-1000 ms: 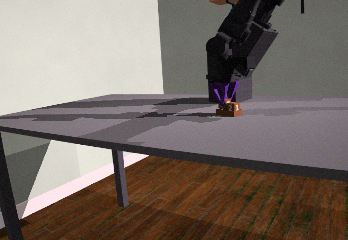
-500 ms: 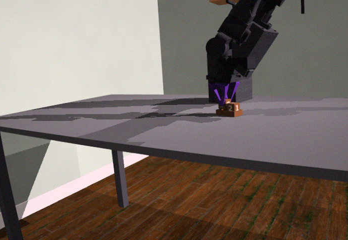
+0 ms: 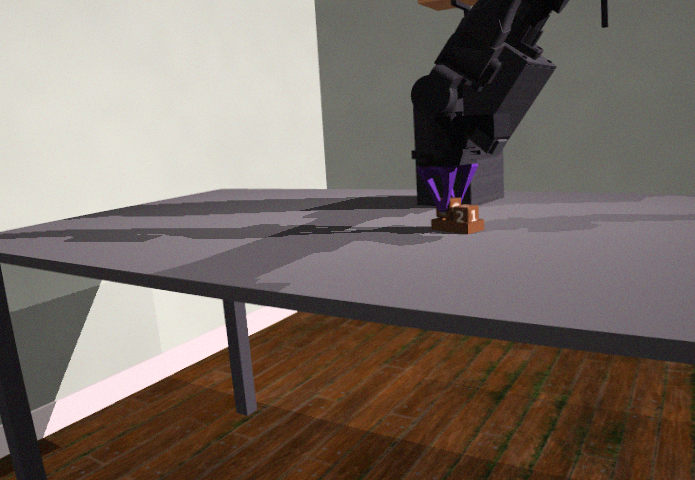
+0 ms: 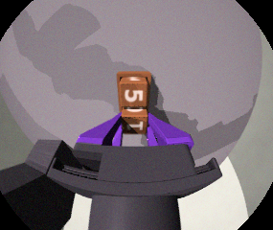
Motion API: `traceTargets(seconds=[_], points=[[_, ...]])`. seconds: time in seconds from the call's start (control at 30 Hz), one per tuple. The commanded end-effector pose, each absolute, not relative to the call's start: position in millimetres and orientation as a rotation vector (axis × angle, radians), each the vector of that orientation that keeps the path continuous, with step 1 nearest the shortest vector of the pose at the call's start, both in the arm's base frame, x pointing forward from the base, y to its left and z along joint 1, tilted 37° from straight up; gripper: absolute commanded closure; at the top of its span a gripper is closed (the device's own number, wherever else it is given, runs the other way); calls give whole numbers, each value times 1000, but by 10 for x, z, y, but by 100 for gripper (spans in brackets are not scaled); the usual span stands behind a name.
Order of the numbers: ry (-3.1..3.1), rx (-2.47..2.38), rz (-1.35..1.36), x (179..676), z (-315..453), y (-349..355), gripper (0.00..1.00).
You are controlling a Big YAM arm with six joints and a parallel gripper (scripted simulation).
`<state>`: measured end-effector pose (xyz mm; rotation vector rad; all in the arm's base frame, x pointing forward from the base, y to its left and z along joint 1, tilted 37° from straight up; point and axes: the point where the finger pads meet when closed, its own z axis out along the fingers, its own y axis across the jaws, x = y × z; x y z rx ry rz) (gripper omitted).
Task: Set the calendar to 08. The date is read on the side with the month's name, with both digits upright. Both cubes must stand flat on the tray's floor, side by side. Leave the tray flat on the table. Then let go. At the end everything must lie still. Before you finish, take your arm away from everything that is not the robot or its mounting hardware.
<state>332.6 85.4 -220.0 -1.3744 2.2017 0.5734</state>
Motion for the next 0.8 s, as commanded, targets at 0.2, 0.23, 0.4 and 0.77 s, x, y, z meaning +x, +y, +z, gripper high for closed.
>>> traceTargets(seconds=[0.2,0.23,0.4,0.77], points=[[2217,-1357,578,3252,-2195,834,74],[2219,-1356,580,3244,-2196,835,74],[2221,-1354,581,3233,-2194,836,74],[2221,-1354,582,3228,-2194,837,74]])
